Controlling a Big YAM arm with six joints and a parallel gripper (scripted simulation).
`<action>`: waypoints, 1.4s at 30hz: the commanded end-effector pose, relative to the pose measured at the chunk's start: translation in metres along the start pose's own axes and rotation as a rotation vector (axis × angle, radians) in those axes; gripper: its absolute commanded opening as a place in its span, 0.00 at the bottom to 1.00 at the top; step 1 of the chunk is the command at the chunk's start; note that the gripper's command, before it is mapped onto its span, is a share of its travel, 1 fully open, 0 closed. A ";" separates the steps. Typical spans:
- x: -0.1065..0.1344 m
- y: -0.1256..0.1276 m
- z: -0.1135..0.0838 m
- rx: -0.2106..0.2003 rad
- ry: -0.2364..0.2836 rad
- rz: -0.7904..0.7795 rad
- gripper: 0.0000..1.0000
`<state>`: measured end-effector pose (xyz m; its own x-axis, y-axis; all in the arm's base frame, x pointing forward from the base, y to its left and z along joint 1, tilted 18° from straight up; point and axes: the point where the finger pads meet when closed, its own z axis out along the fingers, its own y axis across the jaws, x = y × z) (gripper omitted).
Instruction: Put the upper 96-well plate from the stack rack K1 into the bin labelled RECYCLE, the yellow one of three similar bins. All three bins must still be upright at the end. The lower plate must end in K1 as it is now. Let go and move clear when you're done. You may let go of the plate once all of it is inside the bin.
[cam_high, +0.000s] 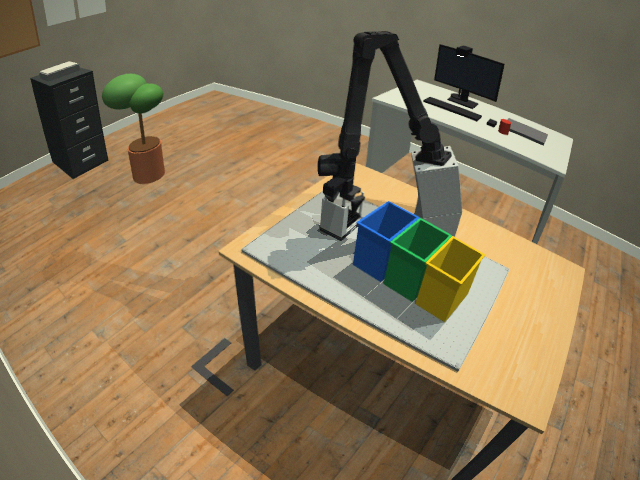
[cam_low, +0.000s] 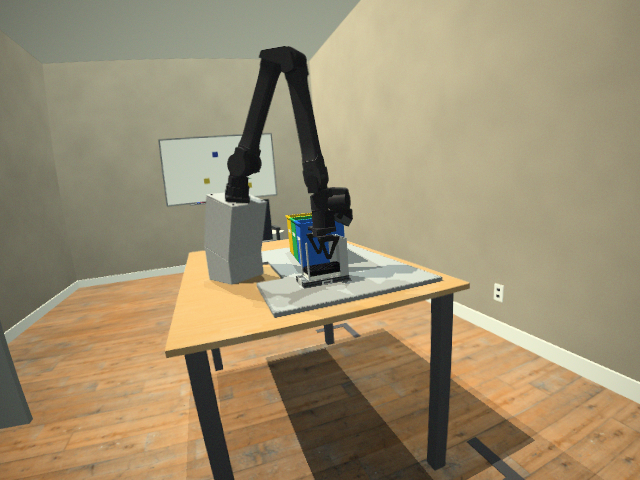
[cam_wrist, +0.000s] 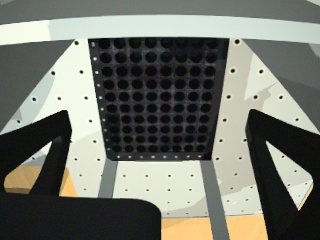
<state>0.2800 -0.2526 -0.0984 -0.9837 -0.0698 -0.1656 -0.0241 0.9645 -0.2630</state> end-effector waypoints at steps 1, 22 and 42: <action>0.001 -0.007 0.011 0.004 -0.003 0.002 1.00; 0.003 -0.005 0.043 0.000 0.001 0.002 1.00; 0.005 -0.004 0.052 -0.002 0.006 0.005 1.00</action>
<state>0.2876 -0.2634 -0.1416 -0.9837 -0.0717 -0.1651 -0.0266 0.9650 -0.2608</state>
